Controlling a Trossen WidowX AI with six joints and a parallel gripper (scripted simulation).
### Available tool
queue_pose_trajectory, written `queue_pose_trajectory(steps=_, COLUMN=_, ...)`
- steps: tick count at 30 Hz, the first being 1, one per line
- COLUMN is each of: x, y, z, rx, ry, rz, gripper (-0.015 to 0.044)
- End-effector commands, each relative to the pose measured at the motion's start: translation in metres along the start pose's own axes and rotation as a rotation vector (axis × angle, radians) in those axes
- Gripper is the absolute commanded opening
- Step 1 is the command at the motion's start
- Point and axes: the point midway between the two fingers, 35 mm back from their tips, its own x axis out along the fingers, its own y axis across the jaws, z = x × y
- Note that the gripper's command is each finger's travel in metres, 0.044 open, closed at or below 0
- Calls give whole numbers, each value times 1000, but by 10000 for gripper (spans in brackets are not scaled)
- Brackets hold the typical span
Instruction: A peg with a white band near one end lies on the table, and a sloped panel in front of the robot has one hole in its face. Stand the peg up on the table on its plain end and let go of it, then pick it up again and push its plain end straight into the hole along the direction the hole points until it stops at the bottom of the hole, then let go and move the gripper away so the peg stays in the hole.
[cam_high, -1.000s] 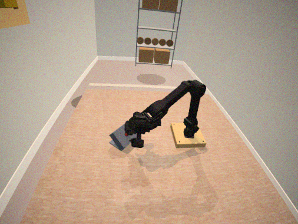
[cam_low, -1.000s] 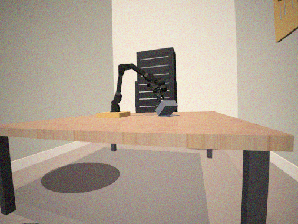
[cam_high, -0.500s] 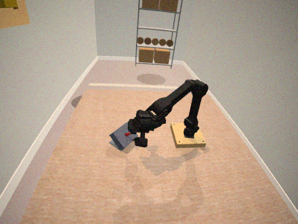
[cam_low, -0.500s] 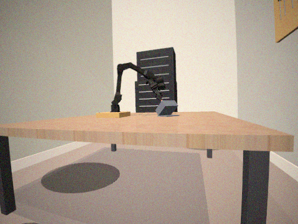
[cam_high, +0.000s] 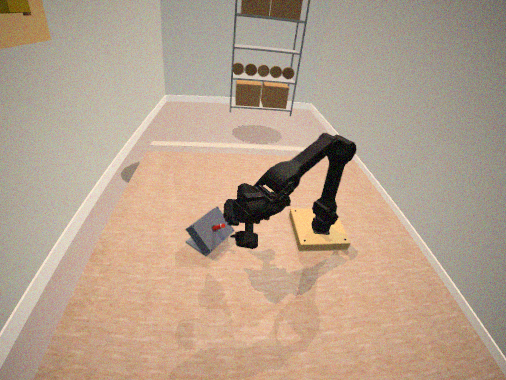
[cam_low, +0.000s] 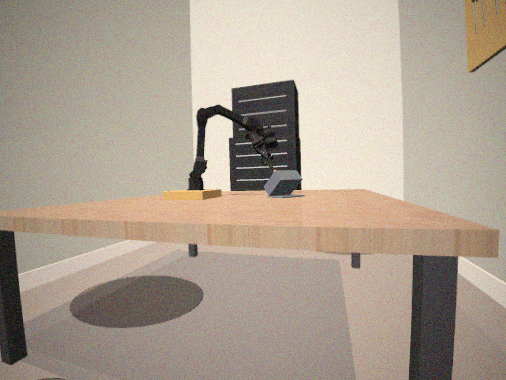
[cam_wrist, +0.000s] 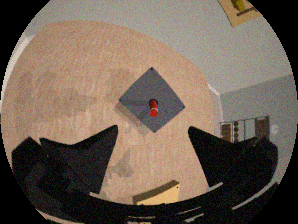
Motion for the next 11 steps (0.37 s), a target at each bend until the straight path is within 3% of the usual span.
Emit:
queue_pose_trajectory(steps=1, x=-9, y=0, z=1, rx=7, ry=-7, rz=-1, gripper=440)
queue_pose_trajectory(steps=11, x=-14, y=0, z=1, rx=7, ry=-7, rz=-1, gripper=440)
